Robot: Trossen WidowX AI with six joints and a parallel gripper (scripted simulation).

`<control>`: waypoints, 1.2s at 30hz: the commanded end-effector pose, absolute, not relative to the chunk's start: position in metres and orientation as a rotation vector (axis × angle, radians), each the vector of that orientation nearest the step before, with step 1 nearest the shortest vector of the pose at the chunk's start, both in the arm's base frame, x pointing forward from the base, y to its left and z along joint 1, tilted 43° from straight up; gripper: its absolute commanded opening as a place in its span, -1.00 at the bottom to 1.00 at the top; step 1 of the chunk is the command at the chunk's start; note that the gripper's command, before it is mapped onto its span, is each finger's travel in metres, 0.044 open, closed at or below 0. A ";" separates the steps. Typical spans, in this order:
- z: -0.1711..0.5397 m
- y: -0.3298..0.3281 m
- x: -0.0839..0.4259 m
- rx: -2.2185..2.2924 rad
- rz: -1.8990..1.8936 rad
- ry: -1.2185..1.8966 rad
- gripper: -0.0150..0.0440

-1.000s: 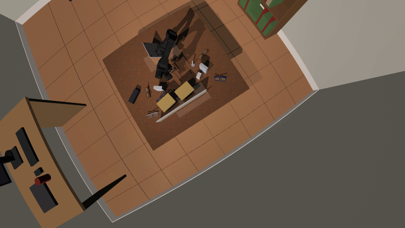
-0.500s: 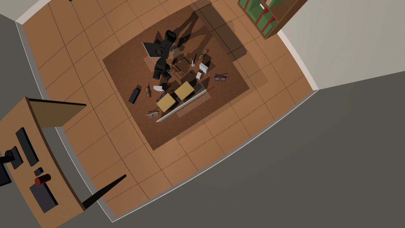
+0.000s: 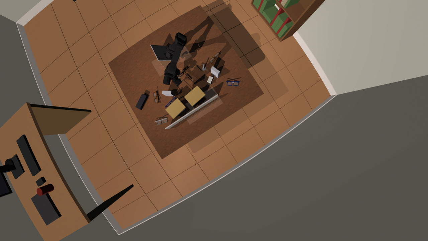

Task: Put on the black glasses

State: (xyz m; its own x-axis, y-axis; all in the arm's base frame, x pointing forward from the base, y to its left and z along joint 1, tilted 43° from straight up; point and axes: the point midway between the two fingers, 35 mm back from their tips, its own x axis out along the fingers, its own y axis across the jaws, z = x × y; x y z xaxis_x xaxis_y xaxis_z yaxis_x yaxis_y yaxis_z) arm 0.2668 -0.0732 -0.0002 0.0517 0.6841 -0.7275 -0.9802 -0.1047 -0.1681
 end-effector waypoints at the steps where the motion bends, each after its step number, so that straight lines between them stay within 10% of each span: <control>1: -0.004 -0.070 0.267 -0.792 1.493 0.483 -0.49; 36: -0.018 -0.053 0.287 -0.800 1.480 0.483 -0.49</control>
